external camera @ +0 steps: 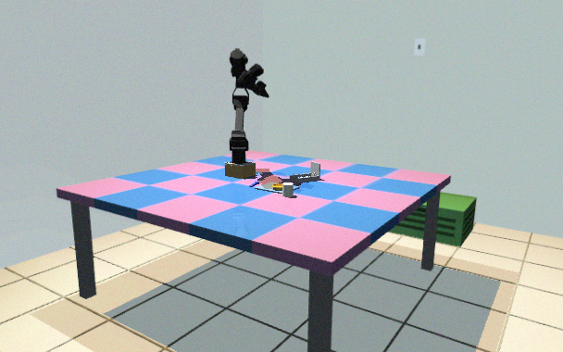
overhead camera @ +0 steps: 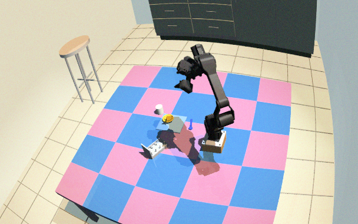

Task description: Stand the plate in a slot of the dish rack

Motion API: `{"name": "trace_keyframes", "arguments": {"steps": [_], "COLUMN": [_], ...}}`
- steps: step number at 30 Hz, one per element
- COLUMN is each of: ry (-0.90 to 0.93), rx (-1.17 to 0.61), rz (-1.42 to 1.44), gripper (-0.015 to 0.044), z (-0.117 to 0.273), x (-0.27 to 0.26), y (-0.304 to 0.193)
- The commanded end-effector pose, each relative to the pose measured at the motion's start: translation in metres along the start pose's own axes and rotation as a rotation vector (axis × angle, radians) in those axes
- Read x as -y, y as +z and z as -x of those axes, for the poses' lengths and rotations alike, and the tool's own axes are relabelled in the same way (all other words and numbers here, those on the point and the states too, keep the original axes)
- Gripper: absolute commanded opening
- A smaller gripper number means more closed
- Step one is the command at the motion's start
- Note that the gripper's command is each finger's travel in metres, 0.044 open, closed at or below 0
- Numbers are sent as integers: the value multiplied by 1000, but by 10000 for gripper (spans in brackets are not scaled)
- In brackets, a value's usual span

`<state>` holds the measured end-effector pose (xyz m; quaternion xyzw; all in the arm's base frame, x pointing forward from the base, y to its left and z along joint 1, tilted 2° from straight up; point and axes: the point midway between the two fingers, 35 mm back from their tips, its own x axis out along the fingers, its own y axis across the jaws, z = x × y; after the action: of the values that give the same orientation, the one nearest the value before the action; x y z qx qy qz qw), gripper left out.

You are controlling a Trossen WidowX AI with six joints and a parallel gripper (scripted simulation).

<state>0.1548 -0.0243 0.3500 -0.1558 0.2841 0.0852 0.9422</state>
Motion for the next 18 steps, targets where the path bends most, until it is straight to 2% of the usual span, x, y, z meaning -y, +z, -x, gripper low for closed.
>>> {"name": "trace_keyframes", "arguments": {"steps": [1,8,18], "ry": [2,80,166], "rx": [-4,-152,-434], "rz": [-3,-124,-258], "gripper": [400,400,400], "z": [-1,-52,-156], "x": [1,44,79], "y": [0,-19,-63]}}
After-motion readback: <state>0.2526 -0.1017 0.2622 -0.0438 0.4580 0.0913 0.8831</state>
